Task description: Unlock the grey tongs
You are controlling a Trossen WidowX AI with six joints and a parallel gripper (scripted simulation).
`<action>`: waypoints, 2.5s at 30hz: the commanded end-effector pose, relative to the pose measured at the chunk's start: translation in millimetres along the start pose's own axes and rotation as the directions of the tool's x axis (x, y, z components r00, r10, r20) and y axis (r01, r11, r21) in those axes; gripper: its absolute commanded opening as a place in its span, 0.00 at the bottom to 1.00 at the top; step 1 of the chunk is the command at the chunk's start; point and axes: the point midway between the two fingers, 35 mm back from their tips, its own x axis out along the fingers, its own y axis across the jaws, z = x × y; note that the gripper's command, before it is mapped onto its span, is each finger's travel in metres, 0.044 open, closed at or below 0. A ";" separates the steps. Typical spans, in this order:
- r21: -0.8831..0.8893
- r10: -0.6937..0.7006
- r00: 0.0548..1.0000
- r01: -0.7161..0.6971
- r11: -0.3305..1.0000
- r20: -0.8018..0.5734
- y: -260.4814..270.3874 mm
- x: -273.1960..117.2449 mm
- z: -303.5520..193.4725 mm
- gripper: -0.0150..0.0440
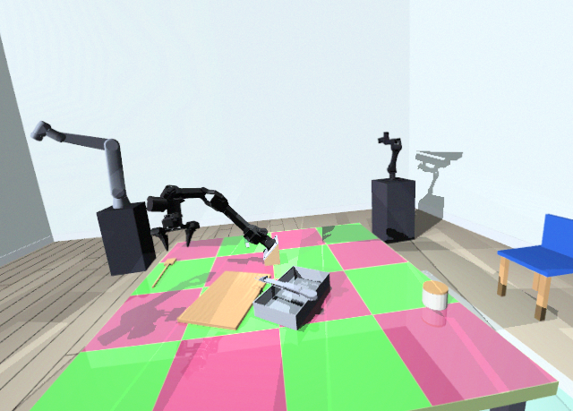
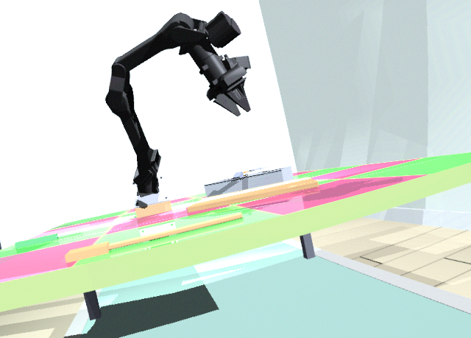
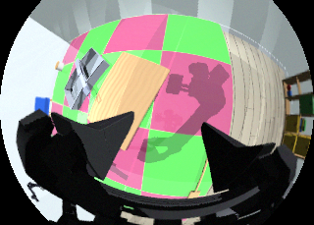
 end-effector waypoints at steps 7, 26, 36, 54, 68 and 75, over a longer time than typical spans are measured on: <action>0.094 0.026 0.999 -0.023 0.995 -0.029 16.9 19.9 14.1 0.69; 0.735 0.022 0.979 0.139 0.664 -0.205 164.2 118.4 73.5 0.69; 0.890 -0.055 0.969 0.245 0.385 -0.243 232.8 143.1 76.6 0.69; 0.971 -0.251 0.950 0.141 -0.191 -0.187 348.0 167.8 51.9 0.69; 0.817 -0.387 0.921 -0.203 -0.539 -0.027 417.6 174.1 12.4 0.69; 0.807 -0.392 0.920 -0.218 -0.550 -0.019 419.9 174.2 10.6 0.69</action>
